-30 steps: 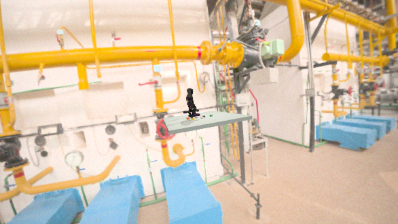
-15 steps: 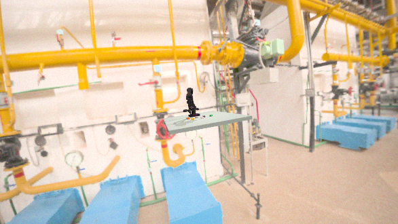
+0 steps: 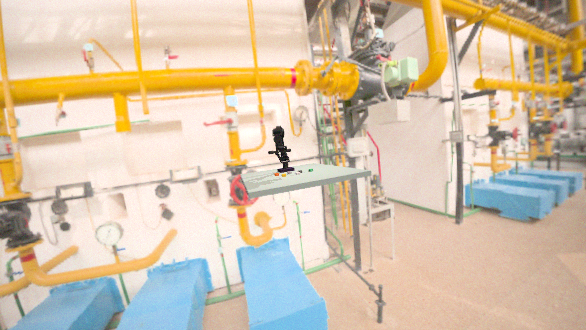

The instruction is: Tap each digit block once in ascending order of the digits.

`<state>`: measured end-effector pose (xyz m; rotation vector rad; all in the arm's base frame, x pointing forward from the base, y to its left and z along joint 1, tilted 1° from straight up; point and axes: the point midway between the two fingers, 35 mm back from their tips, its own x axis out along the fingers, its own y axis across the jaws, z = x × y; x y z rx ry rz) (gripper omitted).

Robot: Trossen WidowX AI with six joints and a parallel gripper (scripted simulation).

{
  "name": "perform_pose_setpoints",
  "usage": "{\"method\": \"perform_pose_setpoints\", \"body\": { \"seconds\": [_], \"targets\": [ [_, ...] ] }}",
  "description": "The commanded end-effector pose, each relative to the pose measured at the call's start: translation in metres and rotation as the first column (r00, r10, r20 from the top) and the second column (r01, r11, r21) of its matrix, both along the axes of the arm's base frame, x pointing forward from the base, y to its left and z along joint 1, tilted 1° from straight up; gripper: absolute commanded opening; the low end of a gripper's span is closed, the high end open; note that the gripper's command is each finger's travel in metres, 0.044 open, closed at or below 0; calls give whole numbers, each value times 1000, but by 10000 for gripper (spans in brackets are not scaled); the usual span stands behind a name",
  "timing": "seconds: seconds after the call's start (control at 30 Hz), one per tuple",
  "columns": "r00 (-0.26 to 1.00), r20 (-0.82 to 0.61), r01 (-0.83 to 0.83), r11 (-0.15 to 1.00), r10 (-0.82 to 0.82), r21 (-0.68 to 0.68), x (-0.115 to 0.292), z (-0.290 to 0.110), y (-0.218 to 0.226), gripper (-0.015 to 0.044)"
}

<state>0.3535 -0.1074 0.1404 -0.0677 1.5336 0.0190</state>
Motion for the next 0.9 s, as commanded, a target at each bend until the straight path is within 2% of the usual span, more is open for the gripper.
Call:
{"method": "perform_pose_setpoints", "body": {
  "seconds": [0.0,0.27,0.47,0.67,0.87],
  "targets": [
    [1000,-15,5,1000,-5,3,-29,4,-15,20],
    [1000,-24,5,1000,-5,0,-125,-2,-41,20],
    [1000,-24,5,1000,-5,0,-126,-4,-41,20],
    [1000,-25,5,1000,-5,0,-125,-75,-44,20],
    [1000,-25,5,1000,-5,0,-126,-83,-43,20]
  ]
}}
